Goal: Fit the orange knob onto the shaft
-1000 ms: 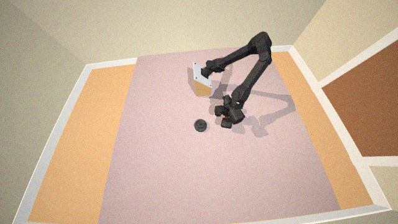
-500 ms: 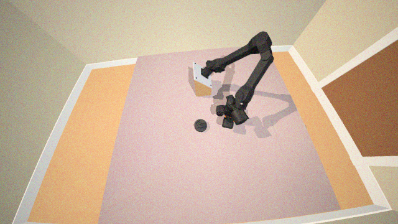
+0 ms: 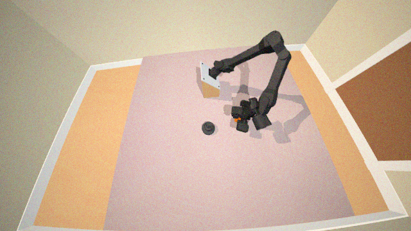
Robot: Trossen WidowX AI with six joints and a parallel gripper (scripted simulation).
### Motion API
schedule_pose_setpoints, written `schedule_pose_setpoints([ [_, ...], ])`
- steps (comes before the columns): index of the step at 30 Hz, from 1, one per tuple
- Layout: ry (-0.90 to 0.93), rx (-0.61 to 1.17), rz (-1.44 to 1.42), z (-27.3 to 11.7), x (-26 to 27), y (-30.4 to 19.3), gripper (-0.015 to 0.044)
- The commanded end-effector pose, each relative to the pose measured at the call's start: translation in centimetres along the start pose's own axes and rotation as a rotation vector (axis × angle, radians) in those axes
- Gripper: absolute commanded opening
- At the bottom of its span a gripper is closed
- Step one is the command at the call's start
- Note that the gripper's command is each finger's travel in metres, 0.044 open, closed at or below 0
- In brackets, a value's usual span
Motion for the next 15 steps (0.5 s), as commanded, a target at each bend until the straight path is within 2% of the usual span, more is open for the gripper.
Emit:
schedule_pose_setpoints([
  [1,0.008,-0.057,0.003,-0.2,0.0,-0.6,0.0181],
  [15,0.036,-0.297,0.002,-0.6,-0.4,-3.5,0.0181],
])
Point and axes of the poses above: the point midway between the two fingers, 35 mm back from their tips, its own z axis out along the fingers, its own x axis across the jaws, y = z × x, the point moved 6 cm from there along -z, back along the fingers, and after that the axes turned 7 degrees about z, right-handed, at the moved point
